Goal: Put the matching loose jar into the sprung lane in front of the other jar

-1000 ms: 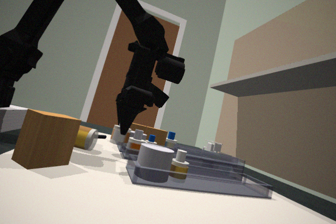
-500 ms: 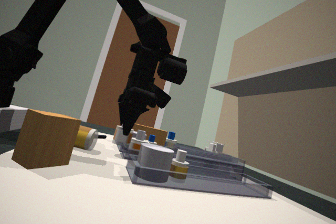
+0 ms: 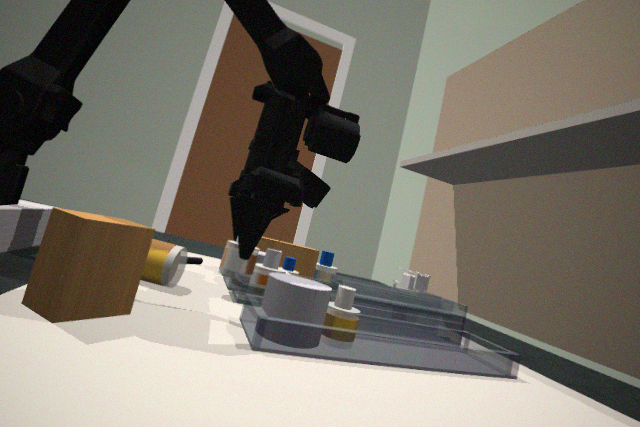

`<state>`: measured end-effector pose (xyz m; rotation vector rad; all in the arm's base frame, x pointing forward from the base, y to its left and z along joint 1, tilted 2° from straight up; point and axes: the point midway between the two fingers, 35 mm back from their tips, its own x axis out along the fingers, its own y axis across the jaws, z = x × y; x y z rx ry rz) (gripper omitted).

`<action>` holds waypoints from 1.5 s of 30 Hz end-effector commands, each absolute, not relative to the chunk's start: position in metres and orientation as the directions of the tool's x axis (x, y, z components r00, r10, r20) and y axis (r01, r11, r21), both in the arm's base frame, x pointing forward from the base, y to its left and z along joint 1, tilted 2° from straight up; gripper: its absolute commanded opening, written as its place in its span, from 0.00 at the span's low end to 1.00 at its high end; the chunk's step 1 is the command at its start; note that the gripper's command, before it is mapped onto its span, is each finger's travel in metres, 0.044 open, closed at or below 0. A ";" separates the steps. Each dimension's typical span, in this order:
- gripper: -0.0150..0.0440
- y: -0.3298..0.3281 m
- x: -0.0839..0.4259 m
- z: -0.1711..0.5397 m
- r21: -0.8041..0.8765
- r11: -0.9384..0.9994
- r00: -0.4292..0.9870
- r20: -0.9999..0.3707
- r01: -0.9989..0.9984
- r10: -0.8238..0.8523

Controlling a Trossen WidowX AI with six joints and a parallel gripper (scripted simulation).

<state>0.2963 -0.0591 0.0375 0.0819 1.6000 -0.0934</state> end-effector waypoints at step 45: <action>0.25 -0.062 0.323 0.043 -0.008 0.993 -0.005 -1.000 0.116 -0.007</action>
